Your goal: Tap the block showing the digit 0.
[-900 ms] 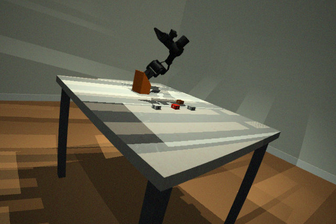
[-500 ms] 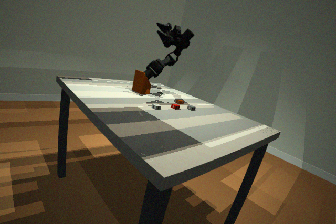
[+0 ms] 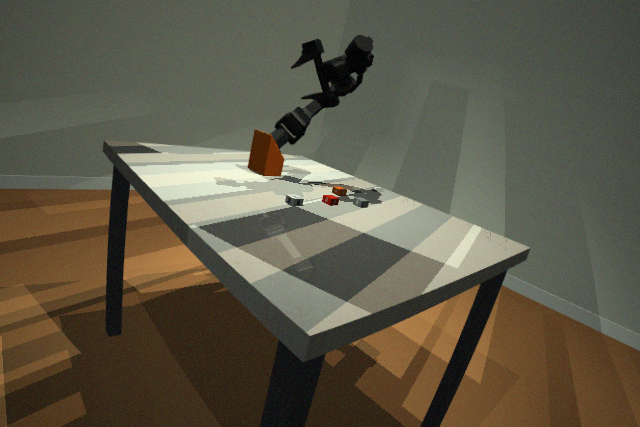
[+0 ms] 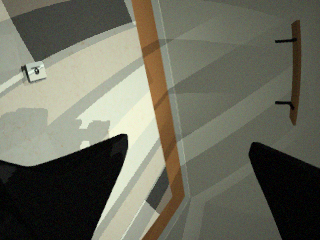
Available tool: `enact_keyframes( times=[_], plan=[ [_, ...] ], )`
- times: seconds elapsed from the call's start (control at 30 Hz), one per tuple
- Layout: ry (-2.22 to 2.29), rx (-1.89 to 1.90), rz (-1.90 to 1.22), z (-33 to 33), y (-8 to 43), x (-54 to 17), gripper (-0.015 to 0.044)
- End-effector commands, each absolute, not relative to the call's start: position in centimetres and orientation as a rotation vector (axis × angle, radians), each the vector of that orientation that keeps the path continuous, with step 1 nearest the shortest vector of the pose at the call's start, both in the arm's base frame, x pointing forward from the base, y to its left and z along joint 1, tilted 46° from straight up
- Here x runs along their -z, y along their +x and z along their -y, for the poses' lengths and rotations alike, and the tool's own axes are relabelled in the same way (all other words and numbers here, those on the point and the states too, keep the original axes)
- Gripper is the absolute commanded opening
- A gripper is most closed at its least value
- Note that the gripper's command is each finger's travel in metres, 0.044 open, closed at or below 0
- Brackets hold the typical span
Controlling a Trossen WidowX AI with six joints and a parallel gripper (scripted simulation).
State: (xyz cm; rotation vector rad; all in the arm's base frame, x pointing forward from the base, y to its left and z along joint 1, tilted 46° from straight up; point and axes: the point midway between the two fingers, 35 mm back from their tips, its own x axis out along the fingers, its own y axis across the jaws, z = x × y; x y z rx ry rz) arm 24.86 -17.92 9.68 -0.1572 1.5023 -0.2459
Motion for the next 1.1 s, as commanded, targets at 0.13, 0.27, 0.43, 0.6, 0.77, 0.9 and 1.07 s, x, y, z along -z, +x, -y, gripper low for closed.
enact_keyframes(
  times=[0.13,0.27,0.43,0.6,0.77,0.9,1.07],
  plan=[
    [0.078,-0.286,-1.593,13.5,29.3,-3.3,0.04],
    [0.233,-0.512,-1.581,11.1,31.1,-0.4,0.04],
    [0.45,-0.737,-1.521,8.4,33.0,2.9,0.04],
    [0.481,-0.763,-1.51,8.0,33.2,3.3,0.04],
    [0.481,-0.763,-1.51,8.0,33.2,3.3,0.04],
    [0.481,-0.763,-1.51,8.0,33.2,3.3,0.04],
    [0.481,-0.763,-1.51,8.0,33.2,3.3,0.04]
  ],
)
